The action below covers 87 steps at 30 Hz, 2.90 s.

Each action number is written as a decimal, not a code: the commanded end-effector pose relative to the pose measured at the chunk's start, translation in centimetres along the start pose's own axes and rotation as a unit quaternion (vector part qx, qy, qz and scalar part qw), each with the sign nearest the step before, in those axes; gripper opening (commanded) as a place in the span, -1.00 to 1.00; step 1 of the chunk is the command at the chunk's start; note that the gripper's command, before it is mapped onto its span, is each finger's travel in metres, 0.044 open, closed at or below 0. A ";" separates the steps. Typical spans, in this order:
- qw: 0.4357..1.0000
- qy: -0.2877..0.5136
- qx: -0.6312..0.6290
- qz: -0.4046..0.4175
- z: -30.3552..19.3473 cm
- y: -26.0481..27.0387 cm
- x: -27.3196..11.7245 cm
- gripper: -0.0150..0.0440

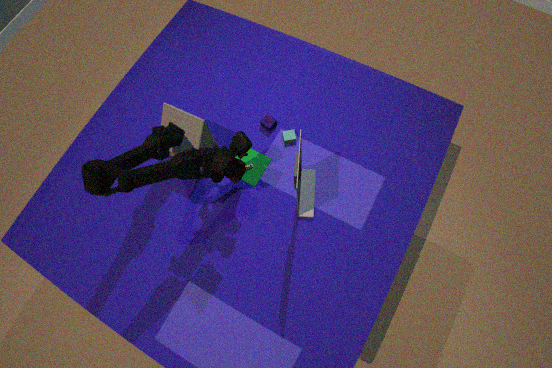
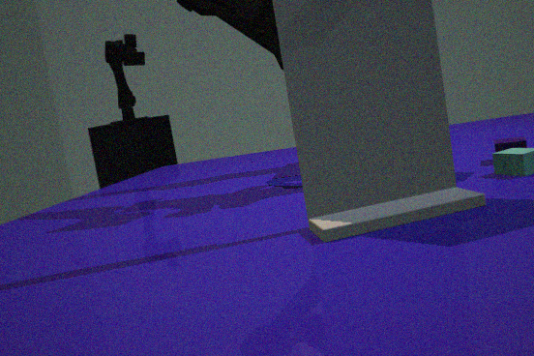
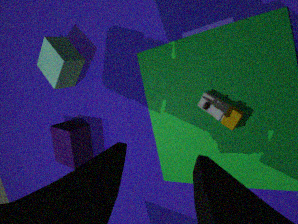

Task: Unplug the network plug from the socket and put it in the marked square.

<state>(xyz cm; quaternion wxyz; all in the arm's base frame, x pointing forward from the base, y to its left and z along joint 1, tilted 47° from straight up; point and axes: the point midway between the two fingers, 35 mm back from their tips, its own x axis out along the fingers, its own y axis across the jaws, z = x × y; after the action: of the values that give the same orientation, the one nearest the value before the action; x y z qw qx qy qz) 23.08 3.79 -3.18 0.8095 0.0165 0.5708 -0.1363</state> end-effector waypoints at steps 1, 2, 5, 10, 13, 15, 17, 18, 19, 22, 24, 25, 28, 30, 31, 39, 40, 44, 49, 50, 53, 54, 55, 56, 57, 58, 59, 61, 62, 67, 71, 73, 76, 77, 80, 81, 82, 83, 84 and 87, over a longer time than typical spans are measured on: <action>1.000 -0.005 0.002 0.001 0.3 0.5 -0.6 0.04; 1.000 -0.005 0.002 0.001 0.3 0.5 -0.8 0.04; 1.000 -0.005 0.002 0.001 0.3 0.8 -1.1 0.04; 1.000 -0.005 0.002 0.001 0.2 1.1 -1.8 0.04; 1.000 -0.005 0.002 0.001 0.2 1.3 -2.1 0.04; 1.000 -0.005 0.002 0.001 0.1 1.4 -2.4 0.04; 1.000 -0.005 0.002 0.001 0.1 1.5 -2.7 0.04; 1.000 -0.005 0.002 0.001 0.1 1.6 -2.8 0.04; 1.000 -0.005 0.002 0.001 0.1 1.6 -2.9 0.04; 1.000 -0.006 0.002 0.001 0.0 1.8 -3.3 0.04; 1.000 -0.006 0.002 0.001 0.0 1.9 -3.6 0.04; 1.000 -0.006 0.002 0.001 -0.1 2.0 -3.7 0.04; 1.000 -0.001 -0.001 0.000 -0.3 1.9 -3.4 0.04; 1.000 -0.001 0.000 0.000 -0.1 2.3 -3.9 0.04; 1.000 -0.001 0.000 0.000 -0.1 2.6 -4.2 0.04; 1.000 -0.001 0.001 0.002 0.2 4.6 -6.6 0.04; 1.000 -0.001 0.001 0.002 0.2 4.8 -6.9 0.04; 1.000 -0.001 0.001 0.002 0.2 5.7 -8.2 0.04; 1.000 -0.002 0.002 0.002 0.1 6.7 -9.9 0.04; 1.000 -0.003 0.002 0.002 0.1 6.9 -10.3 0.04; 1.000 -0.004 0.002 0.002 -0.1 7.5 -11.4 0.04; 1.000 -0.004 0.002 0.002 -0.1 7.6 -11.7 0.04; 1.000 -0.004 0.002 0.002 -0.2 7.8 -12.0 0.04; 1.000 -0.004 0.002 0.002 -0.2 7.9 -12.2 0.04; 1.000 -0.004 0.002 0.002 -0.2 7.9 -12.3 0.04; 1.000 -0.004 0.002 0.002 -0.2 7.9 -12.3 0.04; 1.000 -0.004 0.002 0.002 -0.2 7.9 -12.3 0.13; 1.000 -0.004 0.002 0.002 -0.2 7.9 -12.3 0.30; 1.000 -0.004 0.002 0.002 -0.2 7.9 -12.3 0.39; 1.000 -0.004 0.002 0.002 -0.2 7.9 -12.3 0.84; 1.000 -0.004 0.002 0.002 -0.2 7.9 -12.3 1.00; 1.000 -0.004 0.002 0.002 -0.2 7.9 -12.3 1.00; 1.000 -0.004 0.002 0.002 -0.2 7.9 -12.3 1.00; 1.000 -0.004 0.002 0.002 -0.2 7.9 -12.3 1.00; 1.000 -0.004 0.002 0.002 -0.2 7.9 -12.3 1.00; 1.000 -0.004 0.002 0.002 -0.2 7.9 -12.3 1.00; 1.000 -0.004 0.002 0.002 -0.2 7.9 -12.3 1.00; 1.000 -0.004 0.002 0.002 -0.2 7.9 -12.3 1.00; 1.000 -0.004 0.002 0.002 -0.2 7.9 -12.3 1.00; 1.000 -0.004 0.002 0.002 -0.2 7.9 -12.3 1.00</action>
<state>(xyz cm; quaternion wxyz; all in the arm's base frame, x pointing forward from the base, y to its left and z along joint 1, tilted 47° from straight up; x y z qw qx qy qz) 20.90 13.89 7.03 0.8114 0.0173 0.5688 -0.1339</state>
